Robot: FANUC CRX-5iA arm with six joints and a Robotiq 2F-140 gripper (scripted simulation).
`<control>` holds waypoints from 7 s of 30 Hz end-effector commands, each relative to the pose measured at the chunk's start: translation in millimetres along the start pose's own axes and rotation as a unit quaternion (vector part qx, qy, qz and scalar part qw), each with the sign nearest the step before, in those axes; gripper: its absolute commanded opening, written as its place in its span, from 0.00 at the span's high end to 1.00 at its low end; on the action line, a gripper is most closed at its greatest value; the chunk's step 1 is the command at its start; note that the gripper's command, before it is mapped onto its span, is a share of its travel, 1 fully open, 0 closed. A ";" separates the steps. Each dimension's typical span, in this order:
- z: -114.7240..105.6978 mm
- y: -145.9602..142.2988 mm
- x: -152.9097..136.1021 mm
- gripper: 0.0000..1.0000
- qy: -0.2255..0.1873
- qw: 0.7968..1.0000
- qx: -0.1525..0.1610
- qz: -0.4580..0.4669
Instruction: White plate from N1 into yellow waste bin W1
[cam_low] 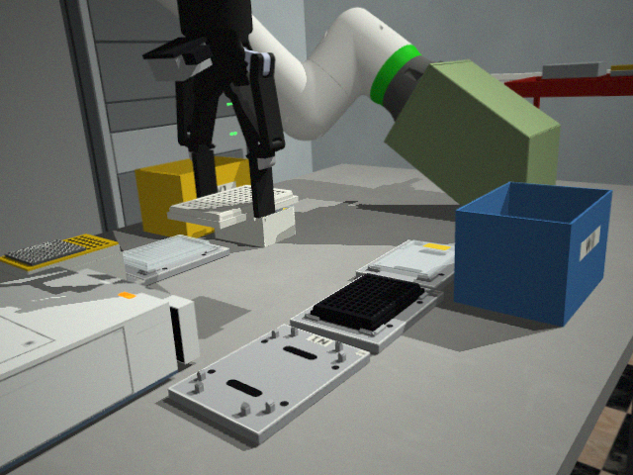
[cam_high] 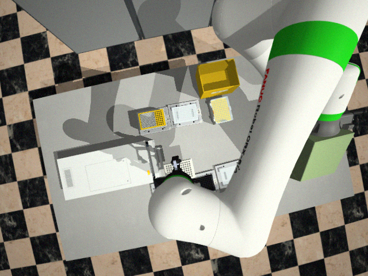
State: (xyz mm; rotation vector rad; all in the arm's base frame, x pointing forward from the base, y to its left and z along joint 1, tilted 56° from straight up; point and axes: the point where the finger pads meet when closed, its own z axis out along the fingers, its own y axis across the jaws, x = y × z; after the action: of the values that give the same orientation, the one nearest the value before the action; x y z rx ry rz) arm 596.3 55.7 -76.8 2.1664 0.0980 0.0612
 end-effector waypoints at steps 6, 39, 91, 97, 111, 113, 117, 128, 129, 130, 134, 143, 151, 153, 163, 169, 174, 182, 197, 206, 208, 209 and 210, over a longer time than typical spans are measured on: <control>-1.4 17.4 -11.6 0.90 0.002 1.000 0.000 0.000; -1.1 81.0 -55.7 0.90 0.002 1.000 0.000 0.000; -0.7 181.8 -125.7 0.90 0.001 1.000 0.000 0.000; -0.7 194.9 -134.8 0.90 0.001 1.000 0.000 0.000; -0.6 221.2 -153.1 0.90 0.001 1.000 0.000 0.000; -0.6 225.6 -156.1 0.90 0.001 1.000 0.000 0.000; -0.6 232.2 -160.7 0.90 0.001 1.000 0.000 0.000; -0.5 254.1 -175.9 0.90 0.001 1.000 0.000 0.000; -0.5 256.3 -177.4 0.90 0.001 1.000 0.000 0.000; -0.5 258.5 -178.9 0.90 0.001 1.000 0.000 0.000; -0.5 265.1 -183.5 0.90 0.001 1.000 0.000 0.000; -0.4 282.6 -195.7 0.90 0.001 1.000 0.000 0.000; -0.4 298.0 -206.3 0.90 0.001 1.000 0.000 0.000; -0.4 300.1 -207.9 0.90 0.001 1.000 0.000 0.000; -0.3 322.1 -223.1 0.90 0.001 1.000 0.000 0.000; -0.3 330.8 -229.2 0.90 0.001 1.000 0.000 0.000; -0.2 341.8 -236.8 0.90 0.001 1.000 0.000 0.000; -0.2 359.4 -249.0 0.90 0.001 1.000 0.000 0.000; -0.1 387.9 -268.8 0.90 0.001 1.000 0.000 0.000; -0.1 388.3 -269.1 0.90 0.001 1.000 0.000 0.000; -0.1 388.3 -269.1 0.90 0.001 1.000 0.000 0.000; -0.1 388.3 -269.1 0.90 0.001 1.000 0.000 0.000; -0.1 388.2 -269.0 0.90 0.001 1.000 0.000 0.000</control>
State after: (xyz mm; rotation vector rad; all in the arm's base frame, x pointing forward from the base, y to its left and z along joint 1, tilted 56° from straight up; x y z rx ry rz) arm 346.4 -187.4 242.1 2.1670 0.0985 0.0621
